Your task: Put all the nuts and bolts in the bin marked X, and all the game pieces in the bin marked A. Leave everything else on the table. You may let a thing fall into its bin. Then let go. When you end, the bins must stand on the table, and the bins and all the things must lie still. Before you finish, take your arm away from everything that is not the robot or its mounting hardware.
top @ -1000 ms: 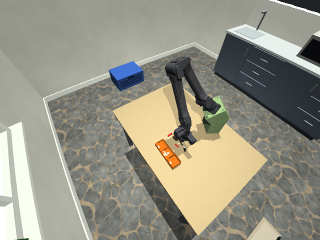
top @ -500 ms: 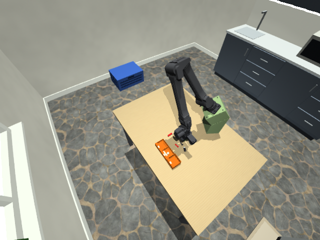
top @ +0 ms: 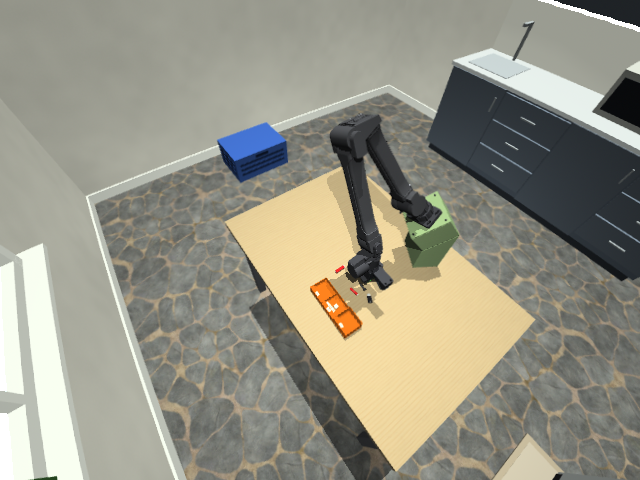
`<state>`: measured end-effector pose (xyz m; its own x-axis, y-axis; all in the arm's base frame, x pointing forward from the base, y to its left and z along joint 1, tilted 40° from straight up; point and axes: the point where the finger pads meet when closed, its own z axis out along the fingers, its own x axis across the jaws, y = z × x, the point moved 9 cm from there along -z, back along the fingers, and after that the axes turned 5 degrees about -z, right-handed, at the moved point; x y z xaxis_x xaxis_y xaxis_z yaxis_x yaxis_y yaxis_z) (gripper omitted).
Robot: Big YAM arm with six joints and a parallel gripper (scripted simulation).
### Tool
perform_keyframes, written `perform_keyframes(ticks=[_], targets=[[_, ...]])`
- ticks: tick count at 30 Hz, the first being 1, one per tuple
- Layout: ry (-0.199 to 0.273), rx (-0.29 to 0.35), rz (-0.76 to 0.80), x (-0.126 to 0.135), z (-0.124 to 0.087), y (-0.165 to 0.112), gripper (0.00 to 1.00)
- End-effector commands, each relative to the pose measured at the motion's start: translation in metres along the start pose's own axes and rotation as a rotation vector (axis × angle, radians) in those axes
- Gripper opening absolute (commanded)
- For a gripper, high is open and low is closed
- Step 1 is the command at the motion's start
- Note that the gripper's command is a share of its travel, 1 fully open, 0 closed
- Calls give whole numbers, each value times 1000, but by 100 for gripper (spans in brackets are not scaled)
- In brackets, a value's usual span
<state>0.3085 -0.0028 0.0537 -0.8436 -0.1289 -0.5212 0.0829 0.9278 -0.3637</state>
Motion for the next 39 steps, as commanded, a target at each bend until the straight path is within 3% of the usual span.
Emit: perform_keyframes(ticks=[1,30,31,39], targets=[[-26,-10,-4,-9,-7,4,10],[-28,-10,-3,-11,-7,4,10],[-27,-10,-3,-11,-7,4,29],[-26,-10,-3,-10,-7,4,29]])
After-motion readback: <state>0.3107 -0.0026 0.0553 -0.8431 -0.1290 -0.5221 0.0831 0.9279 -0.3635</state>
